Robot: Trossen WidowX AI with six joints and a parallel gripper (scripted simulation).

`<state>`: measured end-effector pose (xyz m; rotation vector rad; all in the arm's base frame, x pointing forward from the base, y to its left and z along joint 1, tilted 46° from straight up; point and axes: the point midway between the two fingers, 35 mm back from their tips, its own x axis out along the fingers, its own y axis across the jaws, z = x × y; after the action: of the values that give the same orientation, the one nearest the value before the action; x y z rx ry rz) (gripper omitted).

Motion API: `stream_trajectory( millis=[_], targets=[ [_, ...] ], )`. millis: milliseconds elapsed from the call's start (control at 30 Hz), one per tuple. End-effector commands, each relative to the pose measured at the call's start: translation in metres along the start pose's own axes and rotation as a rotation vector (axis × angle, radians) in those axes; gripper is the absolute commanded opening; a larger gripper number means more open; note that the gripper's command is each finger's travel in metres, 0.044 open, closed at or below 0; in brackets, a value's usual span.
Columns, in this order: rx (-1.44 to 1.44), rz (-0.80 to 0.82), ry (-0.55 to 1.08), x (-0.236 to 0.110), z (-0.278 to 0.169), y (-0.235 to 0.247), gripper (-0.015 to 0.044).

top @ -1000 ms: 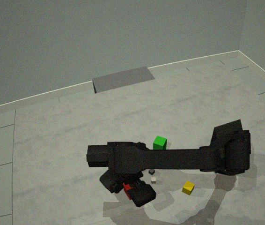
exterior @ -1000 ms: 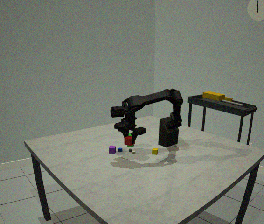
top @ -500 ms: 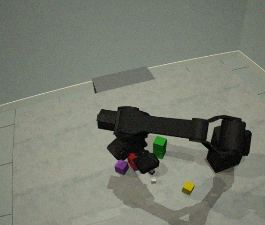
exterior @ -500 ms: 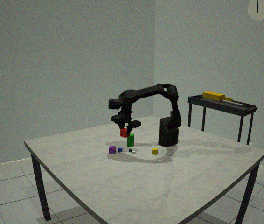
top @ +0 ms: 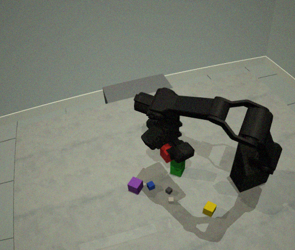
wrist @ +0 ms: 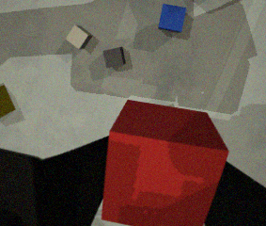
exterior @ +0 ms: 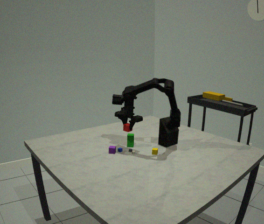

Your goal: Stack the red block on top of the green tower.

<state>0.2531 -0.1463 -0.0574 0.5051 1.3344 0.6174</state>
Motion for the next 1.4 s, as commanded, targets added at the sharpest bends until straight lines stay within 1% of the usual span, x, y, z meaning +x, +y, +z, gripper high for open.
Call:
stream_trajectory(
  millis=[0, 133, 433, 700, 1367],
  targets=[
    [-0.003, 0.014, 0.004, 0.004, -0.028, -0.008, 0.0],
    [-0.004, 0.028, 0.004, 0.007, -0.047, -0.013, 0.0],
    [-0.004, 0.029, 0.004, 0.014, -0.049, -0.015, 0.0],
    [-0.005, 0.03, 0.004, 0.043, -0.049, -0.014, 0.0],
    [-0.005, 0.03, 0.004, 0.043, -0.049, -0.014, 0.0]
  ],
)
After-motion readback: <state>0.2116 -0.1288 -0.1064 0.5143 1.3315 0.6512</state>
